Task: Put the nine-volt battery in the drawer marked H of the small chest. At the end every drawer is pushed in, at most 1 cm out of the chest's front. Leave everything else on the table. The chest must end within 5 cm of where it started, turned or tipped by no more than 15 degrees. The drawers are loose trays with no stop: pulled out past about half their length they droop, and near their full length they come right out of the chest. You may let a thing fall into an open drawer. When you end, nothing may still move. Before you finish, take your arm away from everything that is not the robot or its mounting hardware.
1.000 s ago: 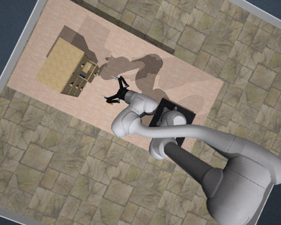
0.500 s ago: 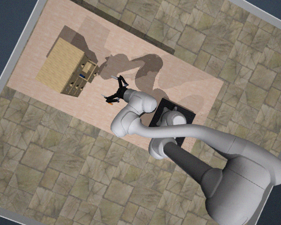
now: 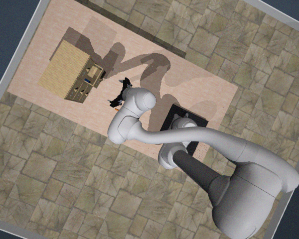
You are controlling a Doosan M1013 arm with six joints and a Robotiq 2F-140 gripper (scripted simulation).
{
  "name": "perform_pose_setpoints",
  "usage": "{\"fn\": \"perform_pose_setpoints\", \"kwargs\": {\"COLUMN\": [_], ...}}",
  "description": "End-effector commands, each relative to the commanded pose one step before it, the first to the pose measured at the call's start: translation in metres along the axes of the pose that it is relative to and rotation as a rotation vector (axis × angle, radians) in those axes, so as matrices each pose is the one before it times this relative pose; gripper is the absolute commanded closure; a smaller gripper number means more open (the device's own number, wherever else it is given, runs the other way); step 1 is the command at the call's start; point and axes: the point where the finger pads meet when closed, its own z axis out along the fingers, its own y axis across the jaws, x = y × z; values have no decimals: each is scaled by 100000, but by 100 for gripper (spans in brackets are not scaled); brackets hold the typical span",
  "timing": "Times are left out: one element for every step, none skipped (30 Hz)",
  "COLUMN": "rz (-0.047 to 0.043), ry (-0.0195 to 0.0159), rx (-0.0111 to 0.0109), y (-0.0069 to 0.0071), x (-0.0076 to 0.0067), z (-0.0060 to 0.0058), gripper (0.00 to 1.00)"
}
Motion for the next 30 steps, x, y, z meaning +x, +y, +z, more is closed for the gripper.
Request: {"fn": "perform_pose_setpoints", "kwargs": {"rz": [894, 0, 2, -2, 2, -2, 2, -2, 1, -1, 0, 0, -2, 1, 0, -1, 1, 0, 0, 0, -1, 0, 1, 0, 0, -1, 0, 0, 0, 0], "ry": [-12978, 0, -2602, -2520, -2475, -2387, -2334, -2242, -2181, -2089, -2013, -1929, -1833, -1763, -1665, -1571, -1495, 0, 0, -1398, -1303, -1220, -1134, -1043, -954, -867, -792, -713, -633, -558], "rx": [-4155, 0, -6, 6, -5, 5, -4, 4, -3, 2, 0, -1, 3, -3, 0, 2, -2, 0, 0, 0, 1, 0, -1, 0, 1, 1, -1, -1, 0, 0], "y": [-467, 0, 2, -2, 1, -1, 1, -1, 1, 0, 0, 0, -1, 1, 0, -1, 0, 0, 0, 0, 0, 0, 0, 0, 0, 0, 0, 0, 0, 0], "x": [259, 0, 38, 32, 32, 27, 27, 22, 22, 18, 16, 15, 12, 12, 9, 8, 8, 0, 0, 6, 5, 4, 4, 3, 2, 1, 1, 1, 1, 1], "z": [-84, 0, -70, -82, -69, -80, -66, -75, -63, -68, -63, -60, -64, -51, -54, -55, -44, 0, 0, -45, -46, -39, -35, -34, -33, -31, -24, -21, -20, -18], "gripper": [0, 0, 0, 0, 0, 0, 0, 0, 0, 0, 0, 0, 0, 0, 0, 0, 0, 0, 0, 0, 0, 0, 0, 0, 0, 0, 0, 0, 0, 0]}}
